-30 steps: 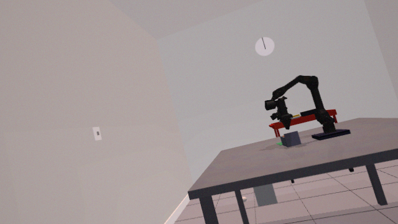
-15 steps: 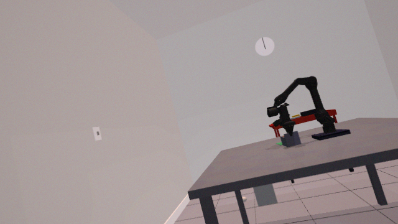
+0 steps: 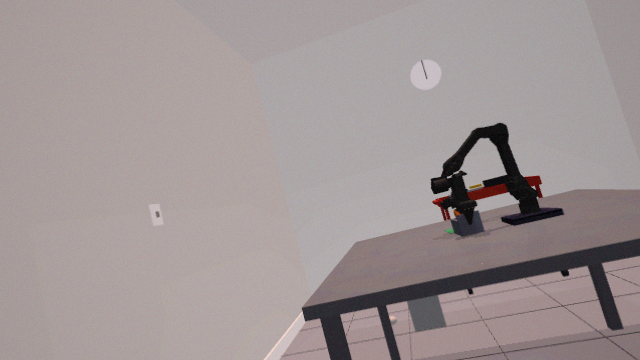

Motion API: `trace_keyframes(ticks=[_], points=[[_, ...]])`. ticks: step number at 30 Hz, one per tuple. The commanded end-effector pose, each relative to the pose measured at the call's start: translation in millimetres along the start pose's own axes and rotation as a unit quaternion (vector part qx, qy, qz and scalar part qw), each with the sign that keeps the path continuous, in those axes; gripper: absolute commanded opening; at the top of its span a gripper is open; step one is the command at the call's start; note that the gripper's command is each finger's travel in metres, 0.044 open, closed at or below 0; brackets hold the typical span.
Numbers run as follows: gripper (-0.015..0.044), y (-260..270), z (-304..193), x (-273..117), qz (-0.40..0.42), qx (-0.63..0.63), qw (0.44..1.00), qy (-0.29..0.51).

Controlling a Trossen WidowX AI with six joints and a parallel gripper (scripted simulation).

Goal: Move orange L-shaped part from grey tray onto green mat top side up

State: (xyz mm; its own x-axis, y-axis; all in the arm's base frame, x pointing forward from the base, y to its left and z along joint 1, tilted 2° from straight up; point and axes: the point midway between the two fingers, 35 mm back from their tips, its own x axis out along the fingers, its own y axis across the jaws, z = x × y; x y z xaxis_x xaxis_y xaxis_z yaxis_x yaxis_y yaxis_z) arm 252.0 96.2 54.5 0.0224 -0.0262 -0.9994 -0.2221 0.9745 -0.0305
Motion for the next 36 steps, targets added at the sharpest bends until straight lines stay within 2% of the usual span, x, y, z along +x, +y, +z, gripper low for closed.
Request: trace_keyframes(ticks=[1,26,29,36], points=[[0.0180,-1,-1,6,-0.003,-0.001,1.000,0.001],[0.0180,11,0,-9,-0.002,-0.001,1.000,0.001],[0.0180,9,2,-28,-0.002,-0.001,1.000,0.001],[0.0180,0,0,-102,-0.002,-0.001,1.000,0.001]])
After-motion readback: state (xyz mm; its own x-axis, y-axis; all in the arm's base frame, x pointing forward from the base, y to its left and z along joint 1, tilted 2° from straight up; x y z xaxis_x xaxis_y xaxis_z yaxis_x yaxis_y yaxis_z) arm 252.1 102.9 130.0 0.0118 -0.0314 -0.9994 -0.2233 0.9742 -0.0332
